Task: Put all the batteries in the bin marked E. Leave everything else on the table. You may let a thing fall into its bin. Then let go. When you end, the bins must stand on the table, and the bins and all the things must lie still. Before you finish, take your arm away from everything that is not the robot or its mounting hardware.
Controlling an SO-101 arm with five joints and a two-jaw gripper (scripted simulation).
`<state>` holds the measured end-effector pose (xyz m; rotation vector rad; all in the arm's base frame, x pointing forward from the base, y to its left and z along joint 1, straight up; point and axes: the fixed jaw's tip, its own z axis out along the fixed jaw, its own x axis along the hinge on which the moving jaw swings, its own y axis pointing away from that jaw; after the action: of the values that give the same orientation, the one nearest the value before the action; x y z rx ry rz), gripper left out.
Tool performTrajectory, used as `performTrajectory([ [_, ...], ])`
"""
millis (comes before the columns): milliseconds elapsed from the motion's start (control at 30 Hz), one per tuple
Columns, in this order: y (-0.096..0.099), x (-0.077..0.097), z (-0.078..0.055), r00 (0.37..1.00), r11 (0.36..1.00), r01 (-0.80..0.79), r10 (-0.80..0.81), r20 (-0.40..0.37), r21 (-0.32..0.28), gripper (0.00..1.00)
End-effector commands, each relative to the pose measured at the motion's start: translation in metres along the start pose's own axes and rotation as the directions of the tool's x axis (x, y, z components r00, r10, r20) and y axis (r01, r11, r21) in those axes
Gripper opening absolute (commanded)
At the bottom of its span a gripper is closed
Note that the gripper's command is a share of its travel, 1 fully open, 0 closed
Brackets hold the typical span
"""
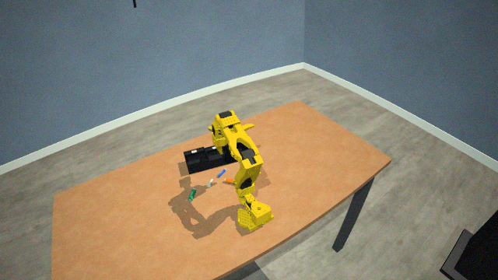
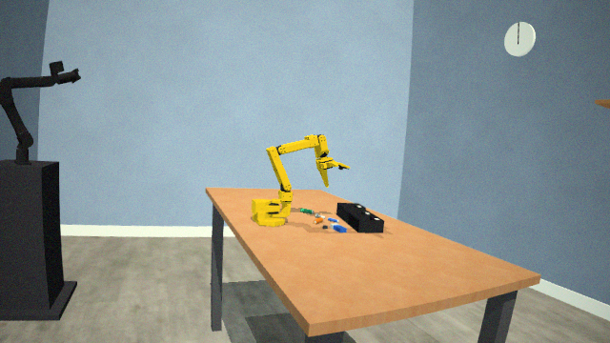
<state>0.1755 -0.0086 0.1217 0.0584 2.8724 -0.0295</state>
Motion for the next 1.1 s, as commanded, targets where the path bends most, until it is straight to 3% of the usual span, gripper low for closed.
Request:
performTrajectory([
  [0,-0.009,-0.025,-0.004,0.995,1.000,-0.020,0.019,0.101,0.017,1.00],
  [433,-0.036,-0.064,0.002,0.973,0.995,-0.076,0.061,0.222,0.059,1.00],
  [1067,-0.038,-0.066,0.002,0.971,0.995,-0.080,0.063,0.230,0.063,1.00],
])
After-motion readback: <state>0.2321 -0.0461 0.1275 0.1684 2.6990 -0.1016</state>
